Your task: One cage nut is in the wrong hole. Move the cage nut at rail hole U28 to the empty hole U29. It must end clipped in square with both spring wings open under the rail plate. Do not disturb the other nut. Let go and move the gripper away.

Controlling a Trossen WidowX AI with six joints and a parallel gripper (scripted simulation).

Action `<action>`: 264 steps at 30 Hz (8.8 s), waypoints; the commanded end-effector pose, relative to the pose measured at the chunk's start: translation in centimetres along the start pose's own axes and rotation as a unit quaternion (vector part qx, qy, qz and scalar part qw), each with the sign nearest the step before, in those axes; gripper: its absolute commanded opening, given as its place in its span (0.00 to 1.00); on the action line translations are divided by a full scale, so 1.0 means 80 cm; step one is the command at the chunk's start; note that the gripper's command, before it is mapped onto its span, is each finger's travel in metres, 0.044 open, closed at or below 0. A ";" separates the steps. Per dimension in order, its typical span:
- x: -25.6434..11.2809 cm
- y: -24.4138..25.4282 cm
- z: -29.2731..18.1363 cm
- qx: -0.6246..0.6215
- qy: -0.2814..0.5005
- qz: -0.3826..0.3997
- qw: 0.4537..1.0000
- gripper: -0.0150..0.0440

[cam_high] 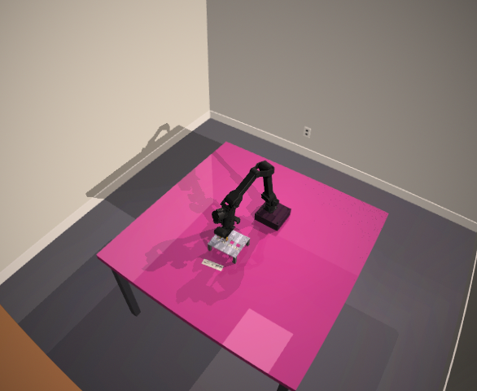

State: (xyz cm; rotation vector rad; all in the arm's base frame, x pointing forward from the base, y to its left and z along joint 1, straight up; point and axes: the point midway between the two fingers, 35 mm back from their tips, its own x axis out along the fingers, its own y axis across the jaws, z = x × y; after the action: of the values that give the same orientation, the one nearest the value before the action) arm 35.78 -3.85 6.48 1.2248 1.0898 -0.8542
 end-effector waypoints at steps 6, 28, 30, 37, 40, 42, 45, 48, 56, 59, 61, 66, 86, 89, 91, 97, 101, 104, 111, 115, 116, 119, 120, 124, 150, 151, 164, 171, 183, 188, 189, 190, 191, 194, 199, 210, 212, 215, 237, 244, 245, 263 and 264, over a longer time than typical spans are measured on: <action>0.001 -0.002 -0.001 -0.002 0.002 0.004 1.000 0.32; 0.001 -0.005 -0.001 -0.002 0.002 0.020 1.000 0.32; 0.001 -0.005 -0.001 -0.002 0.002 0.020 1.000 0.32; 0.002 -0.006 -0.001 -0.002 0.002 0.025 1.000 0.32; 0.002 -0.006 -0.001 -0.002 0.002 0.028 1.000 0.32; 0.002 -0.006 -0.001 -0.002 0.002 0.029 1.000 0.32; 0.002 -0.006 -0.001 -0.002 0.002 0.030 1.000 0.32; 0.002 -0.006 -0.001 -0.002 0.002 0.032 0.999 0.32; 0.002 -0.007 -0.001 -0.003 0.002 0.037 0.999 0.32; 0.002 -0.007 -0.001 -0.003 0.002 0.040 0.999 0.32; 0.002 -0.008 -0.001 -0.003 0.002 0.042 0.999 0.32; 0.002 -0.008 -0.001 -0.003 0.002 0.046 0.999 0.32; 0.003 -0.010 -0.001 -0.003 0.002 0.055 0.998 0.32; 0.003 -0.010 -0.001 -0.003 0.002 0.055 0.998 0.32; 0.003 -0.010 -0.001 -0.003 0.002 0.056 0.998 0.32; 0.003 -0.012 -0.001 -0.003 0.002 0.061 0.998 0.32; 0.003 -0.012 -0.001 -0.003 0.002 0.064 0.998 0.32; 0.003 -0.013 -0.001 -0.003 0.002 0.066 0.998 0.32; 0.003 -0.013 -0.001 -0.003 0.002 0.067 0.998 0.32; 0.003 -0.014 -0.001 -0.003 0.003 0.069 0.998 0.32; 0.003 -0.014 -0.001 -0.003 0.003 0.070 0.998 0.32; 0.003 -0.015 -0.001 -0.003 0.003 0.072 0.997 0.32; 0.003 -0.015 -0.001 -0.003 0.003 0.072 0.997 0.32; 0.003 -0.015 -0.001 -0.003 0.003 0.073 0.997 0.32; 0.003 -0.018 -0.001 -0.003 0.003 0.085 0.996 0.32; 0.003 -0.019 -0.001 -0.003 0.003 0.086 0.996 0.32; 0.003 -0.020 -0.001 -0.003 0.003 0.090 0.996 0.32; 0.003 -0.020 -0.001 -0.003 0.003 0.083 0.996 0.32; 0.003 -0.019 0.000 -0.003 0.003 0.077 0.997 0.32; 0.003 -0.019 0.000 -0.003 0.003 0.077 0.997 0.32; 0.003 -0.019 0.000 -0.003 0.003 0.076 0.997 0.32; 0.003 -0.019 0.000 -0.003 0.003 0.076 0.997 0.32; 0.003 -0.019 0.000 -0.003 0.003 0.075 0.997 0.32; 0.003 -0.019 0.000 -0.003 0.003 0.072 0.997 0.32; 0.003 -0.018 0.000 -0.003 0.003 0.067 0.998 0.32; 0.003 -0.016 0.001 -0.003 0.003 0.060 0.998 0.32; 0.003 -0.016 0.001 -0.003 0.003 0.060 0.998 0.32; 0.003 -0.016 0.001 -0.003 0.003 0.060 0.998 0.32; 0.002 -0.013 0.001 -0.003 0.003 0.043 0.999 0.32; 0.002 -0.013 0.001 -0.003 0.003 0.039 0.999 0.32; 0.002 -0.013 0.001 -0.003 0.003 0.038 0.999 0.32; 0.002 -0.011 0.001 -0.002 0.003 0.023 1.000 0.32; 0.002 -0.011 0.001 -0.002 0.003 0.023 1.000 0.32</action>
State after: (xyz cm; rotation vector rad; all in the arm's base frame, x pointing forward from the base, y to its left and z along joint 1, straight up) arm 34.90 -4.02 5.96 1.2445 1.0657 -0.8075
